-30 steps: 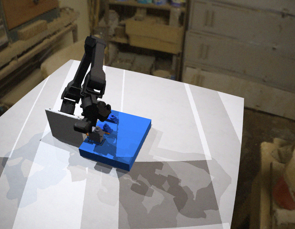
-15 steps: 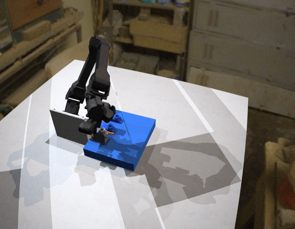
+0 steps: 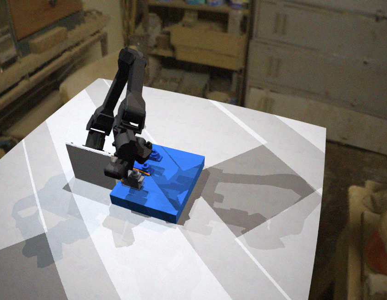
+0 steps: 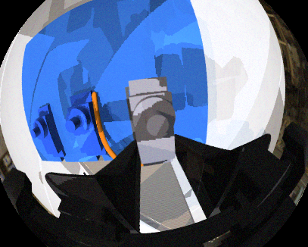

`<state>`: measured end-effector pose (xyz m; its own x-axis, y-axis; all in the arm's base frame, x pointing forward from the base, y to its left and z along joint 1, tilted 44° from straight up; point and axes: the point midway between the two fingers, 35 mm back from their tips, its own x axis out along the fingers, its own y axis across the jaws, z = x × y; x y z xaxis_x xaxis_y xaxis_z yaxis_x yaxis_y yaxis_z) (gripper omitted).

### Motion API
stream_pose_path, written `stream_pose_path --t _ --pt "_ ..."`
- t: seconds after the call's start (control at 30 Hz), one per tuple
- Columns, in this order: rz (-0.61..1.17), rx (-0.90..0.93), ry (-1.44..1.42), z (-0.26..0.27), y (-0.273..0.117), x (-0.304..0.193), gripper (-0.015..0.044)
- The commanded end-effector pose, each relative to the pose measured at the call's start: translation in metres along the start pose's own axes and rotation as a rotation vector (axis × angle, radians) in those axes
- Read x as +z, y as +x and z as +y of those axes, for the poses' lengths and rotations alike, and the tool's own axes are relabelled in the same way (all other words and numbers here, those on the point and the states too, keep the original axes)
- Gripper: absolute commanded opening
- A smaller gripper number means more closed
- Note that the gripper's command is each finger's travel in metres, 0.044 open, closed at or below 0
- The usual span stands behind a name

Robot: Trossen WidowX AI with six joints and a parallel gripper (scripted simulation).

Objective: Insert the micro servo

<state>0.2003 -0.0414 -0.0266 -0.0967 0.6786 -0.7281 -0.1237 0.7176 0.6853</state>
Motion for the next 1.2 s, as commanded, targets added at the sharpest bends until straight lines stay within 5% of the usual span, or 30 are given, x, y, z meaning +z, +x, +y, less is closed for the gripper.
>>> stream_pose_path --t 0.0,0.97,1.17 --pt "-0.003 0.001 0.003 0.000 0.004 0.000 0.0000" --pt "-0.003 0.002 0.003 0.000 0.032 0.000 0.0000" --pt "-0.003 0.002 0.003 0.000 0.030 -0.001 0.0157"
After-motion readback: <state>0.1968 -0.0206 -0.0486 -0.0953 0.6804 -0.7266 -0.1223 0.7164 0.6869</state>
